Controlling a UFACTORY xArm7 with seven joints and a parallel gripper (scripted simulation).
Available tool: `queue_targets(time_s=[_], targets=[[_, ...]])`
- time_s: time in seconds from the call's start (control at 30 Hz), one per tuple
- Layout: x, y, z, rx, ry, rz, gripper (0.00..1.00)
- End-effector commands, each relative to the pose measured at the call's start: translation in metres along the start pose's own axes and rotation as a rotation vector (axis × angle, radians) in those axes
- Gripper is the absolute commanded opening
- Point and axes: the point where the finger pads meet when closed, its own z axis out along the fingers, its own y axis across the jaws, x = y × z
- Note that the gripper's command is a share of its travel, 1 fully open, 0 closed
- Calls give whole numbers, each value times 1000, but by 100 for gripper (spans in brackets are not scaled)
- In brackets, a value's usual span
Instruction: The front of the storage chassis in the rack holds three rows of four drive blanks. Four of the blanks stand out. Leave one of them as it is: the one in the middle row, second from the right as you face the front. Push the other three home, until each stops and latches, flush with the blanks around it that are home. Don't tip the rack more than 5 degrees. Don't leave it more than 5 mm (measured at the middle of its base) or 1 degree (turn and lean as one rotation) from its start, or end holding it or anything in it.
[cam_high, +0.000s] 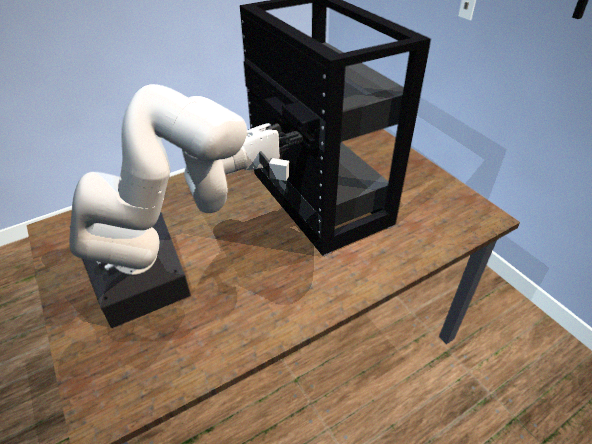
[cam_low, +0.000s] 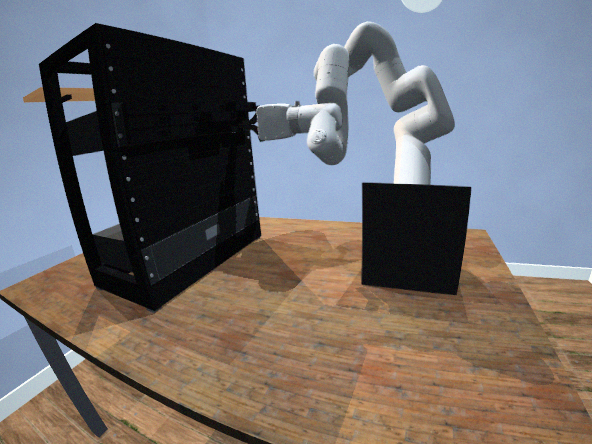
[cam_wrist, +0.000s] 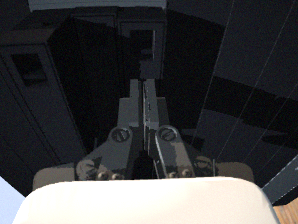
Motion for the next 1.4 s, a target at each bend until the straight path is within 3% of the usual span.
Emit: queue_targets(time_s=[0.0, 1.37], targets=[[-1, -1, 2, 2, -1, 2, 0], [-1, -1, 9, 2, -1, 2, 0]])
